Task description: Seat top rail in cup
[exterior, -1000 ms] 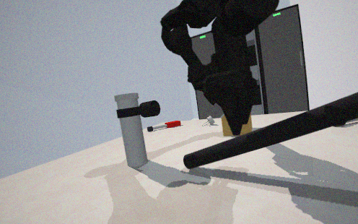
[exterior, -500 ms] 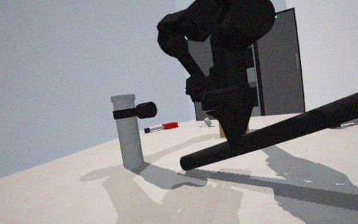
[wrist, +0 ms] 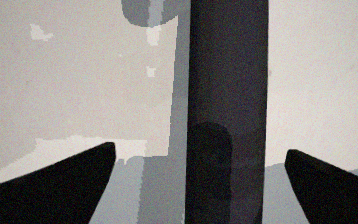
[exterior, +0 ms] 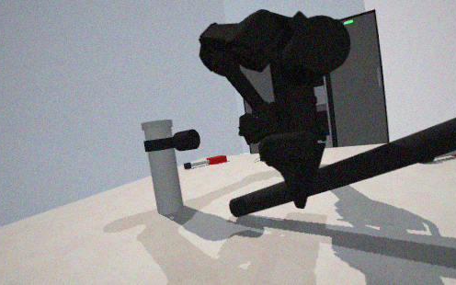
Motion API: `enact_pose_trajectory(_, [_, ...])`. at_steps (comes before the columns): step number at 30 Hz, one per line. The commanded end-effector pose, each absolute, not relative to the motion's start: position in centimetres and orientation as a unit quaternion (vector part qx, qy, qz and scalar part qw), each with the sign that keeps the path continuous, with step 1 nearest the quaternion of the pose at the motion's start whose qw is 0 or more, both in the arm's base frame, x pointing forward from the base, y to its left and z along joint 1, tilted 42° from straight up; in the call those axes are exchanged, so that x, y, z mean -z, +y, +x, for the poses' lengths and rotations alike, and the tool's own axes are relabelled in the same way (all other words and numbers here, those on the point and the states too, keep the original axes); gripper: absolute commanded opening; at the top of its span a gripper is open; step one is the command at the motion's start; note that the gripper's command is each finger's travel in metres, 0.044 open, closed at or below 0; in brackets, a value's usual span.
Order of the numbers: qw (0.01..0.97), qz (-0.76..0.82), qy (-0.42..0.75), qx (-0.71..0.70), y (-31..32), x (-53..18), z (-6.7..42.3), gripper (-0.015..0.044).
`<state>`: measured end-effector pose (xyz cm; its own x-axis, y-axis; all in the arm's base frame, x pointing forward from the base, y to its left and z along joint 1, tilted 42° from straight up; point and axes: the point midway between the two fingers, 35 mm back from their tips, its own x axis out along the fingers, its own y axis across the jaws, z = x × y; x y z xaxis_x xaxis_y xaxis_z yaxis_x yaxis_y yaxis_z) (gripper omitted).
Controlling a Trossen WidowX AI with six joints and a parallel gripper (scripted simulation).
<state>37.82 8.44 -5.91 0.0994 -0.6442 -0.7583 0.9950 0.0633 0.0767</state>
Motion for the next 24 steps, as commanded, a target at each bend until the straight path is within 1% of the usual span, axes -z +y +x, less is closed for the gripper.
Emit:
enact_pose_trajectory(1, [0.674,0.304,0.282,0.611,7.67,6.62,37.61,0.044])
enact_pose_trajectory(8, [0.674,0.304,0.282,0.611,7.29,7.02,37.62,0.044])
enact_pose_trajectory(17, [0.674,0.304,0.282,0.611,7.3,7.02,37.64,0.0204])
enact_pose_trajectory(24, [0.674,0.304,0.282,0.611,7.3,7.02,37.64,0.0157])
